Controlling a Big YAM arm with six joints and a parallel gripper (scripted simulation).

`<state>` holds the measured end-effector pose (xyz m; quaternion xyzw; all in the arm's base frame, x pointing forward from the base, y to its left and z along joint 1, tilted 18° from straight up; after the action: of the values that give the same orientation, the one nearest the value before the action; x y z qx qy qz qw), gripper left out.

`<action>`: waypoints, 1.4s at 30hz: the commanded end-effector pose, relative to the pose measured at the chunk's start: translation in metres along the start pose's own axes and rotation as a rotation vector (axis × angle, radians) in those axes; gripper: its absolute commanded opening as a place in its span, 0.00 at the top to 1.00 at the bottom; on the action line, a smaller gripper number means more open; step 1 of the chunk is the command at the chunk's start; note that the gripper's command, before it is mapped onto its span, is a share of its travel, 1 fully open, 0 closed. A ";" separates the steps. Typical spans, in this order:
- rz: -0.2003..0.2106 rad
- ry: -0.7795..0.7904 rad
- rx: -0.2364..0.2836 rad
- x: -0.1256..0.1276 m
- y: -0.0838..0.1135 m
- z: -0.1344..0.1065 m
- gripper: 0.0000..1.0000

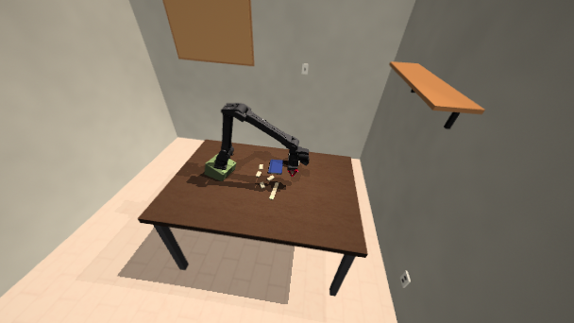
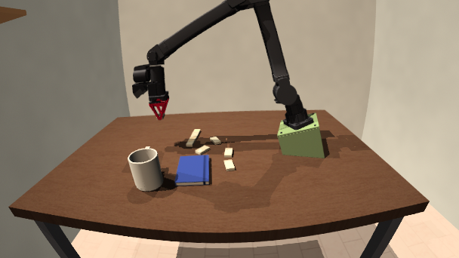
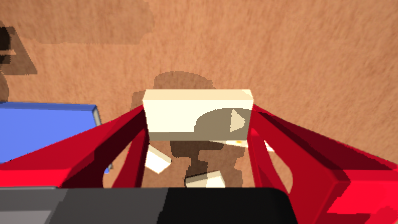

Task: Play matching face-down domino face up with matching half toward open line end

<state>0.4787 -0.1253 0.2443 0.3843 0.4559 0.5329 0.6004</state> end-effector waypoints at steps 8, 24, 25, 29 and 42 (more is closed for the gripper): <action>-0.005 0.005 -0.042 0.021 0.014 0.028 0.49; -0.009 -0.011 0.002 0.067 -0.007 0.050 0.49; -0.011 -0.018 -0.003 0.067 -0.005 0.053 0.49; -0.017 -0.046 -0.023 0.066 0.003 0.063 0.49; -0.019 -0.059 -0.008 0.067 -0.002 0.056 0.49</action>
<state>0.5307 -0.0606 0.2412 0.3989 0.4437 0.5131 0.6171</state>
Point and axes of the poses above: the point where the finger pads meet when closed, its own y axis back along the fingers, its own x axis across the jaws, z = x × y, the point moved 5 cm from there along y, back along the fingers, and after that the axes turned 5 degrees about y, right-handed, at the moved point
